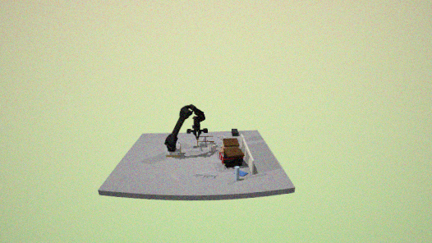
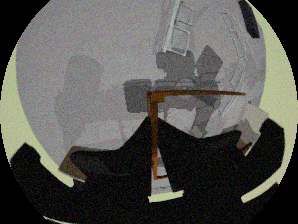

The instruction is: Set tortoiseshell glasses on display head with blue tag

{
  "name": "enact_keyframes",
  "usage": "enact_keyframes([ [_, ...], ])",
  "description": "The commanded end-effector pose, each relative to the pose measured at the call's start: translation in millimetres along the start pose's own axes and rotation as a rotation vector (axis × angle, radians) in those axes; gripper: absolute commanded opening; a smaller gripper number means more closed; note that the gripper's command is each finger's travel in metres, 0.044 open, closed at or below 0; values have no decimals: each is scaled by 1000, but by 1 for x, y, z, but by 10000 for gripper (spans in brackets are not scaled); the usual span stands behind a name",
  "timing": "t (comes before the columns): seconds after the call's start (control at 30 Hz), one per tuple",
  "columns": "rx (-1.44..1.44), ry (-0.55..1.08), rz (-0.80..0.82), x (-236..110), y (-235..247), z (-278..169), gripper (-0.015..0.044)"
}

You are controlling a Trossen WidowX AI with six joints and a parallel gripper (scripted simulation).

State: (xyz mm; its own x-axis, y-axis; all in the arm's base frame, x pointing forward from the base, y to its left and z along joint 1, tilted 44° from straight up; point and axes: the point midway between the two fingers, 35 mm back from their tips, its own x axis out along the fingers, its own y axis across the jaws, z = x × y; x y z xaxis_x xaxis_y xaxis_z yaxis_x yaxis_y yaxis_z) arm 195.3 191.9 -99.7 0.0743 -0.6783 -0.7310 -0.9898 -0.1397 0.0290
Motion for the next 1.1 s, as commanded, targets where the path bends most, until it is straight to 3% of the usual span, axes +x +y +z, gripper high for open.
enact_keyframes([
  [0.0,6,-12,-8,-18,-2,5,0],
  [0.23,6,-13,-8,-51,0,6,0],
  [0.47,-64,-14,-8,-54,-4,-2,0],
  [1.07,-581,-15,-15,-58,-26,-61,0],
])
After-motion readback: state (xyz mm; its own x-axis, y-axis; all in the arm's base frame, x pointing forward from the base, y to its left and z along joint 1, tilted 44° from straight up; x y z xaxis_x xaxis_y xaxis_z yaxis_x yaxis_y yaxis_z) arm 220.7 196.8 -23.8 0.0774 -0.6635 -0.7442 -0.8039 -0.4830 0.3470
